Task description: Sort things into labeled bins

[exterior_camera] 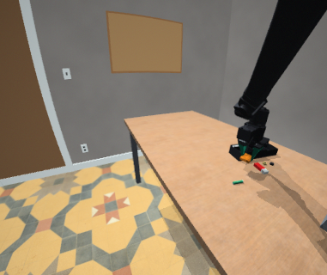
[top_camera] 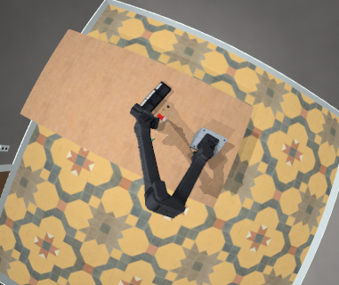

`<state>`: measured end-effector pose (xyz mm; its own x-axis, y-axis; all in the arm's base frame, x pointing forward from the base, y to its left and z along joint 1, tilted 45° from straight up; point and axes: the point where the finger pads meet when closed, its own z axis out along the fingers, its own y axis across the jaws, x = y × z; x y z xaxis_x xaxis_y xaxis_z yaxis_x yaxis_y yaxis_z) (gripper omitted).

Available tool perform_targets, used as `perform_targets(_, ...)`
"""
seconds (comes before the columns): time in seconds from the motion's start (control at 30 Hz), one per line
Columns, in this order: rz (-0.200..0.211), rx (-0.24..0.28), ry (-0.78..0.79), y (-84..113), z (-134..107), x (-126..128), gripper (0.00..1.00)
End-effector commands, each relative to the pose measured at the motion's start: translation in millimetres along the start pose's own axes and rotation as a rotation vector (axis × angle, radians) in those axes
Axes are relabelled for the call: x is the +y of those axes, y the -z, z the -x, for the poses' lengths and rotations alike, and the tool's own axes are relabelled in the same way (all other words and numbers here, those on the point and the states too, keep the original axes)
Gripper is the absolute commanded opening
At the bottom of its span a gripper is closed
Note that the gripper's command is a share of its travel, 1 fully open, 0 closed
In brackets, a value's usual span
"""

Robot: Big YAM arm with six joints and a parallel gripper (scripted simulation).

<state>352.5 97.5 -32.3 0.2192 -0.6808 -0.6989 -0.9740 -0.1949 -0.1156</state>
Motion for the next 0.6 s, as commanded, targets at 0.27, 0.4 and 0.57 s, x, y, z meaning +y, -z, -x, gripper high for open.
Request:
perform_targets(0.27,-0.040,0.010,0.004,15.4,-10.8,-19.2,0.34)
perform_targets(0.4,-0.038,0.010,0.003,15.4,-11.5,-19.1,0.34)
perform_targets(0.57,-0.041,0.011,0.005,16.8,-10.9,-20.1,0.34)
